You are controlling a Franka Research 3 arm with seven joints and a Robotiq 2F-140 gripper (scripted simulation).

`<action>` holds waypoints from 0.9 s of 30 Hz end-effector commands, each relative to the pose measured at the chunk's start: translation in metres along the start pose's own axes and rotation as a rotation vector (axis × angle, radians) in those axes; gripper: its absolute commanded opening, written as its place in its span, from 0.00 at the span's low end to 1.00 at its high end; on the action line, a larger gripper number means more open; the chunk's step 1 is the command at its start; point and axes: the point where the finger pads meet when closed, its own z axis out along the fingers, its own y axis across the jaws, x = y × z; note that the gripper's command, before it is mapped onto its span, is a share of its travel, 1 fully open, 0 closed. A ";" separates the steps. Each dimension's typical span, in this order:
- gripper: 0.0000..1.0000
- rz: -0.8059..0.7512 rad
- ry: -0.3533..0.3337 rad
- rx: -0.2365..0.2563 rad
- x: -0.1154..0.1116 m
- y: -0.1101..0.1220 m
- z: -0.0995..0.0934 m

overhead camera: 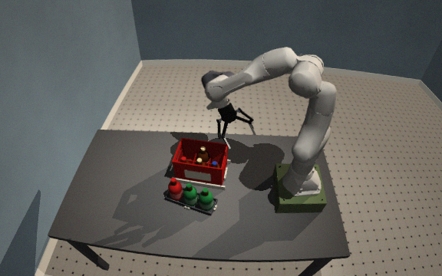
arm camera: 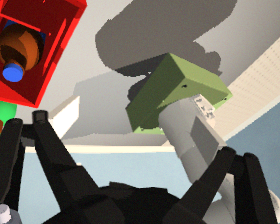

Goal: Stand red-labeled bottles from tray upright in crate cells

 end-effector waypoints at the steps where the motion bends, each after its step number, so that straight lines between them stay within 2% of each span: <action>1: 1.00 -0.010 0.006 0.008 0.003 -0.003 -0.001; 5: 1.00 -0.010 0.006 0.008 0.003 -0.003 -0.001; 6: 1.00 -0.081 0.122 0.068 0.017 -0.039 -0.021; 17: 1.00 -0.081 0.122 0.068 0.017 -0.039 -0.021; 18: 1.00 -0.145 0.226 0.121 0.030 -0.073 -0.040; 25: 1.00 -0.145 0.226 0.121 0.030 -0.073 -0.040; 26: 1.00 -0.201 0.317 0.168 0.041 -0.101 -0.056; 27: 1.00 -0.201 0.317 0.168 0.041 -0.101 -0.056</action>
